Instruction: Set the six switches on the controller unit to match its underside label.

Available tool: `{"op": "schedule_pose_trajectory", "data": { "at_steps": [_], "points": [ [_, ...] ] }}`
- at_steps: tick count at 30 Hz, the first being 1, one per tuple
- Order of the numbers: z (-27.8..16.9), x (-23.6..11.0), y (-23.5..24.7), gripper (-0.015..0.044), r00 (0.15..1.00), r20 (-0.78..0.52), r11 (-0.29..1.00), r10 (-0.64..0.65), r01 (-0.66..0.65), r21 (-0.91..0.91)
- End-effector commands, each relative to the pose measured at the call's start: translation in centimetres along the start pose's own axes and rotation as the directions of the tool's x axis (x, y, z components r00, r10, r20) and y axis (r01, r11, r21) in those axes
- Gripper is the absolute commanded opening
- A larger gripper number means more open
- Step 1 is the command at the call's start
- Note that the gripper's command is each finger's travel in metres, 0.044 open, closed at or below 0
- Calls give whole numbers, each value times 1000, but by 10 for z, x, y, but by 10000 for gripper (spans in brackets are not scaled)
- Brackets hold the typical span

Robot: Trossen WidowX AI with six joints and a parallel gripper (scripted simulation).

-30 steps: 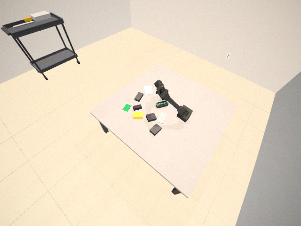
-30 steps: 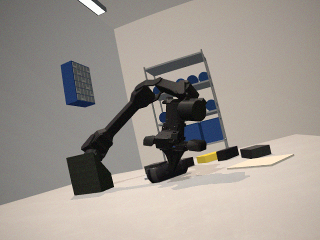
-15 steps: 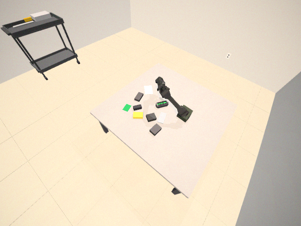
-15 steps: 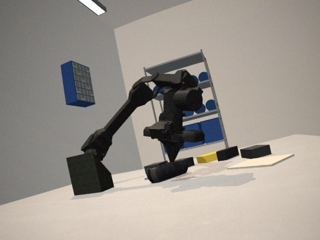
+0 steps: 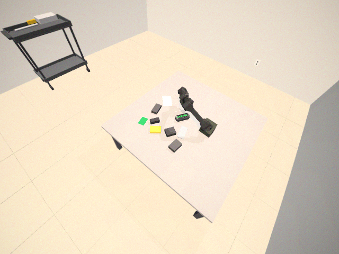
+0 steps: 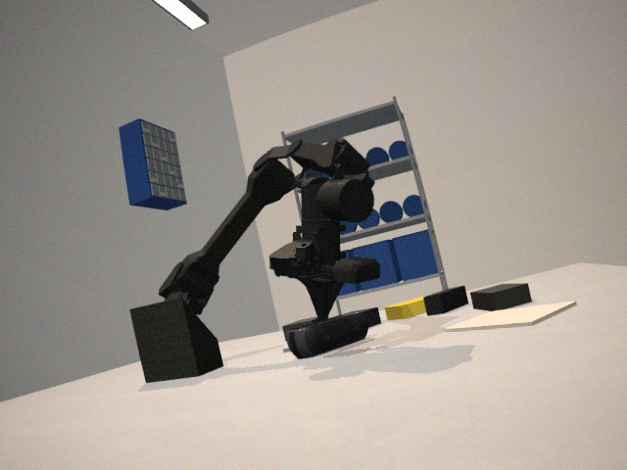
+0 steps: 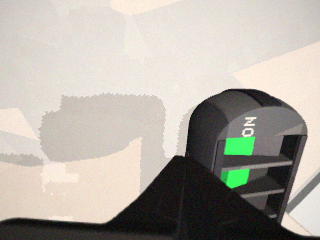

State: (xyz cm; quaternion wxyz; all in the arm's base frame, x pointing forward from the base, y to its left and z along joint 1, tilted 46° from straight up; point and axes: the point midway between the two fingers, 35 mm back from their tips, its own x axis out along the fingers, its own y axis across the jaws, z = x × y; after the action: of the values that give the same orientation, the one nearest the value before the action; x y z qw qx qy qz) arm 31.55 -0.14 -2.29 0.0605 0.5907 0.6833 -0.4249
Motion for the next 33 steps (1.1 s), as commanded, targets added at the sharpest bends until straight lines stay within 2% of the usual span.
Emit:
{"op": "schedule_pose_trajectory", "data": {
  "at_steps": [1,11,33],
  "points": [
    [-2,-5,-14,0,999,-2,999,52,-52,6],
    [0,-5,-75,0,960,-8,960,281,-281,19],
    [-1,20,-67,0,958,-5,958,285,-285,19]
  ]
}}
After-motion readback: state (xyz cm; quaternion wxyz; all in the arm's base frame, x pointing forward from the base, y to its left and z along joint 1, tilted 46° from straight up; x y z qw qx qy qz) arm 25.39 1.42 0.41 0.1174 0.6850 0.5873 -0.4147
